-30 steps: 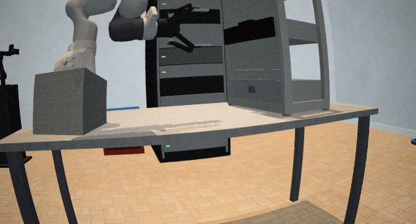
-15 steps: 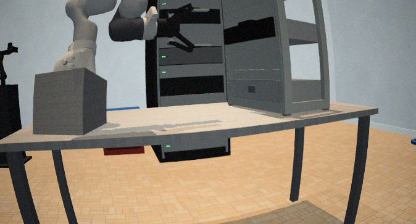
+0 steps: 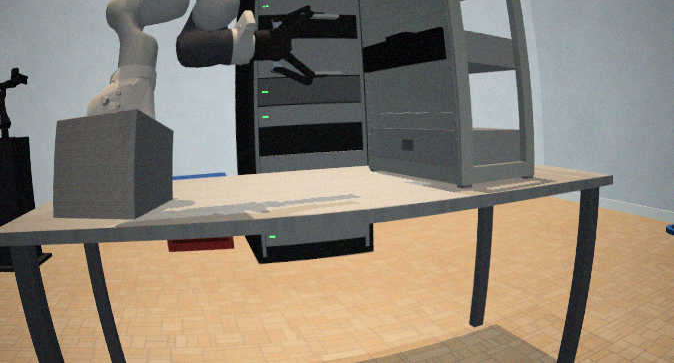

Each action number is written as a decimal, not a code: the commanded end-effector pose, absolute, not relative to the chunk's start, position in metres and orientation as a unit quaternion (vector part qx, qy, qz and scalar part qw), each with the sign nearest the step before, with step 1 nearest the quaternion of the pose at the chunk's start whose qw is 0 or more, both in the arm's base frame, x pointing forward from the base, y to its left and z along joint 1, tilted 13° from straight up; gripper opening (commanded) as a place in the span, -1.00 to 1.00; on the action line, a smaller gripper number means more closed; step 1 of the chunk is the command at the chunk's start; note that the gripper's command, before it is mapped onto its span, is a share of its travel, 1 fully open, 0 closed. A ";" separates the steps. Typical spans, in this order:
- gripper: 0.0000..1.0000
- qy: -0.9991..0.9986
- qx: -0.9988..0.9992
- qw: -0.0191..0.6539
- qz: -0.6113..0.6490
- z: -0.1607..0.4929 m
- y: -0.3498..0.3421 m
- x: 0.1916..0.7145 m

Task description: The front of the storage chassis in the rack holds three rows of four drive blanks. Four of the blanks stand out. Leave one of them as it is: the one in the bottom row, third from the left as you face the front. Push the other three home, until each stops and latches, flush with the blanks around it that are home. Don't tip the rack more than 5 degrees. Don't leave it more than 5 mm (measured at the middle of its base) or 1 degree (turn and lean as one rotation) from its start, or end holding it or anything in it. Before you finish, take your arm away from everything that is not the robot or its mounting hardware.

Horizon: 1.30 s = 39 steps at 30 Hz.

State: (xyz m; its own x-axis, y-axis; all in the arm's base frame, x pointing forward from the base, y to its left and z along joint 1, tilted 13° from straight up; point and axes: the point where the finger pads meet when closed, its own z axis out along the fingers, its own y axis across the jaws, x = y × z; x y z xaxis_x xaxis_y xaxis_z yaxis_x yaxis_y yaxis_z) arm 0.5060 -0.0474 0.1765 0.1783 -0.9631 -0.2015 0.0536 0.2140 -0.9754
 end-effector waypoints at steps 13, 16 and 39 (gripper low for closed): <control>1.00 0.486 -0.469 0.609 -0.415 0.179 -0.037 0.521; 1.00 0.486 -0.469 0.609 -0.415 0.180 -0.030 0.531; 1.00 0.486 -0.469 0.609 -0.415 0.194 0.031 0.618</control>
